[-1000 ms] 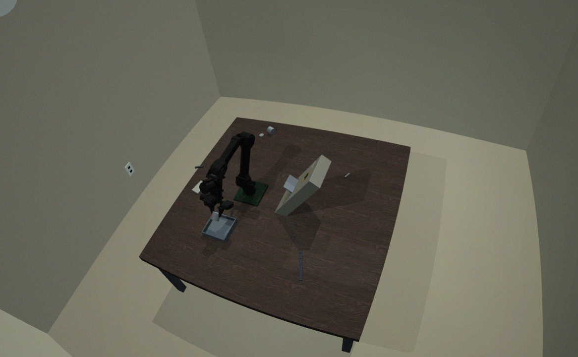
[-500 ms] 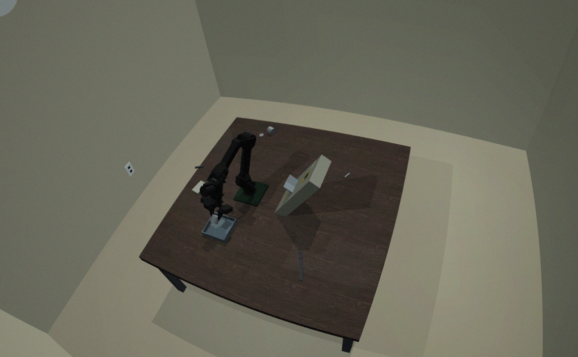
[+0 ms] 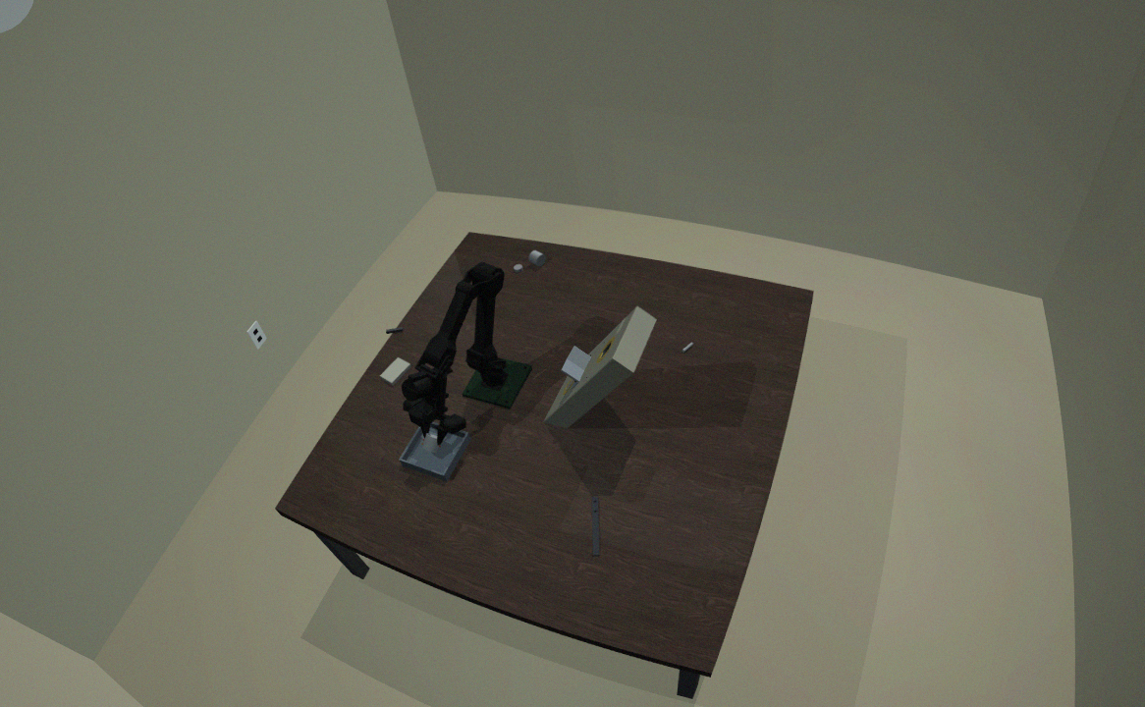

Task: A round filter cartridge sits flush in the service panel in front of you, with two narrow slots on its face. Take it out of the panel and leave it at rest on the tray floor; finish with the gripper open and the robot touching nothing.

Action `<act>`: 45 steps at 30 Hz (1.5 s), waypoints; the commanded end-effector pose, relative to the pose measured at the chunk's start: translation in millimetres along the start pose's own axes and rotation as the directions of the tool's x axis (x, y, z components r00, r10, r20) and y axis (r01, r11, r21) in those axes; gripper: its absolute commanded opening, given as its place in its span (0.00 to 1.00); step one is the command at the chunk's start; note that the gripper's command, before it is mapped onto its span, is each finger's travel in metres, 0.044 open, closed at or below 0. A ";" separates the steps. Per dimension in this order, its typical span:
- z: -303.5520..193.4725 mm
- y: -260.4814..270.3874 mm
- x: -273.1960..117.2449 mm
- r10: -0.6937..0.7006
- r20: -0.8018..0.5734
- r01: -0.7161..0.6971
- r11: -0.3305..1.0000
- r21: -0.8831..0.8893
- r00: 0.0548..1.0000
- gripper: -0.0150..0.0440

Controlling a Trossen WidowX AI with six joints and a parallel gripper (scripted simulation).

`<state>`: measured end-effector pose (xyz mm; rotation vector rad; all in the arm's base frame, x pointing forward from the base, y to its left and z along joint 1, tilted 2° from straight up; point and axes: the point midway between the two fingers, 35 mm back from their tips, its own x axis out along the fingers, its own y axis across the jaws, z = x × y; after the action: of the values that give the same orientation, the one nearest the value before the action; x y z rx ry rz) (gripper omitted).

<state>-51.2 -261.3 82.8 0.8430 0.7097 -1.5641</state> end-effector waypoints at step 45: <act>34.6 -0.5 -50.7 -0.003 0.009 0.003 1.000 0.003 1.000 1.00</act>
<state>-52.4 -261.3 144.9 0.8359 0.7021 -1.5711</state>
